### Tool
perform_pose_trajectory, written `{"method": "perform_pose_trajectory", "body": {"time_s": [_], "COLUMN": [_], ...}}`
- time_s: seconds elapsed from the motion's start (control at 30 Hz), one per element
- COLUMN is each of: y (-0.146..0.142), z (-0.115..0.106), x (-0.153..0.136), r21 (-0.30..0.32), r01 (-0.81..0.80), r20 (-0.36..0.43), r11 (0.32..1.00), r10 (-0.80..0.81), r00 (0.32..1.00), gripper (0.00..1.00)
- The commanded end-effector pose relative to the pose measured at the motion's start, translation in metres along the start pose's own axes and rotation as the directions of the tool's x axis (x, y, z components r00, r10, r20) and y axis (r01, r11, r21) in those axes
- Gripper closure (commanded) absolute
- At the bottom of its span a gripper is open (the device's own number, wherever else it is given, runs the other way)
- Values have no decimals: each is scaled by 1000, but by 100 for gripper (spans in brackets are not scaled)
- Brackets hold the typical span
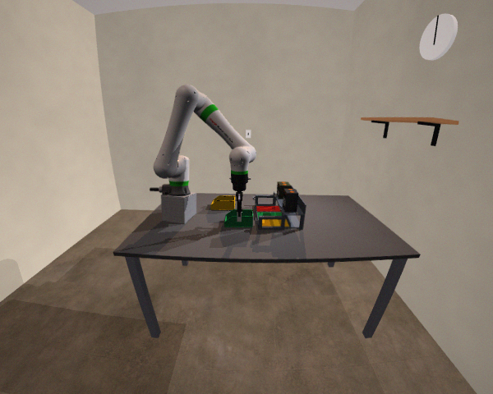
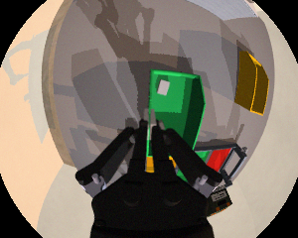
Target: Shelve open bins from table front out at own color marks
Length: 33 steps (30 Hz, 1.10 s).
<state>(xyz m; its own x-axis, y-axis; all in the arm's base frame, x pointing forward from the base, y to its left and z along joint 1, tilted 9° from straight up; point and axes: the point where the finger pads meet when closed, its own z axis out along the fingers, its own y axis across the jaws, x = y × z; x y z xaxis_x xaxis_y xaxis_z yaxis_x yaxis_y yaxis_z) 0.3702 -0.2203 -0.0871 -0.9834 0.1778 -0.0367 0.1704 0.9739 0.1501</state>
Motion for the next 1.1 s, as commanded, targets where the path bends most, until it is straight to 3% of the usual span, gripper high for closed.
{"method": "perform_pose_trajectory", "body": {"time_s": [0.0,1.07], "y": [0,0], "z": [-1,-22], "x": [0,0], "r21": [0,0], "r01": [0,0], "r20": [0,0], "r11": [1000,1000], "r10": [0,0], "r00": [1000,1000], "gripper": [100,100]}}
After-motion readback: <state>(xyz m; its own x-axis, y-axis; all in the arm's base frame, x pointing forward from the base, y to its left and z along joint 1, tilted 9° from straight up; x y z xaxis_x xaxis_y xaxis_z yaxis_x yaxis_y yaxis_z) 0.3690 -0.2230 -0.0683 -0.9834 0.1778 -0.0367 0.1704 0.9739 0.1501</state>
